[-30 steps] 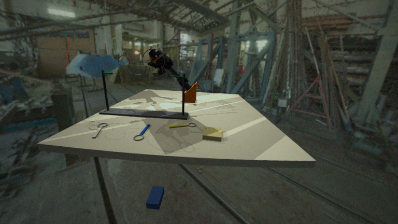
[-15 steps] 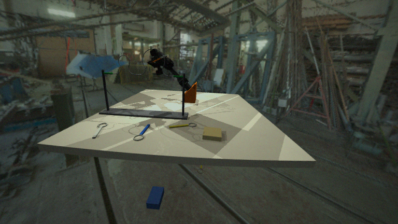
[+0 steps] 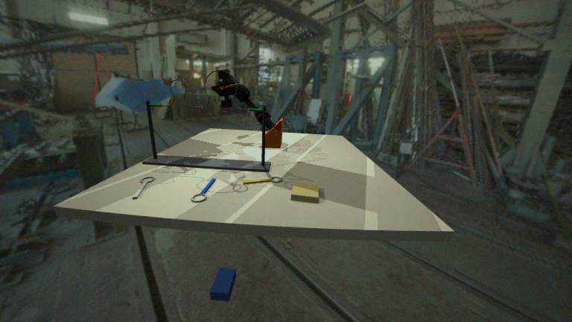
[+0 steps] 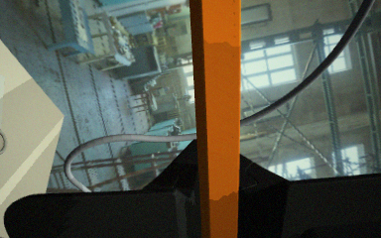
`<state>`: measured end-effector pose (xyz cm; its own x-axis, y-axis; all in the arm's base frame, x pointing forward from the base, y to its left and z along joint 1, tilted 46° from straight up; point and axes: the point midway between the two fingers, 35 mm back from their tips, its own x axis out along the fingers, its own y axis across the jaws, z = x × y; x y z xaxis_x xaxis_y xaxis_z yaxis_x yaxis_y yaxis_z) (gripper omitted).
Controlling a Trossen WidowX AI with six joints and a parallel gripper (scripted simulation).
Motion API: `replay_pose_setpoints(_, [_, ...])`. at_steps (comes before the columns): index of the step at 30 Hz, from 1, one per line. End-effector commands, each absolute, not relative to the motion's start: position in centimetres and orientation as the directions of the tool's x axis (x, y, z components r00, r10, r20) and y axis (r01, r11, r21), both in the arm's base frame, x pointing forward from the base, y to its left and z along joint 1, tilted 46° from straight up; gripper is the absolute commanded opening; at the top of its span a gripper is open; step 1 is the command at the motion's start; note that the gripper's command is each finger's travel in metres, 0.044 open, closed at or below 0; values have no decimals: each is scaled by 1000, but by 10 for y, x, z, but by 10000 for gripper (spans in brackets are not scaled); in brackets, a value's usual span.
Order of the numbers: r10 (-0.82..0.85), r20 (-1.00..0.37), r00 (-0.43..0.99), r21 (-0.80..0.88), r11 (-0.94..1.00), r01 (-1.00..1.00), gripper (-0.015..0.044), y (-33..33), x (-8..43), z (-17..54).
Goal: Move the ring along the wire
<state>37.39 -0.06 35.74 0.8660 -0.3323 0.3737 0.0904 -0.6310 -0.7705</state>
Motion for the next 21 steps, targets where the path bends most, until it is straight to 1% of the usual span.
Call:
replay_pose_setpoints(1, [-310,389,868,-735,-672,90,-150,1,374,358])
replay_pose_setpoints(21, [-197,453,870,-536,-840,89,-150,7,374,364])
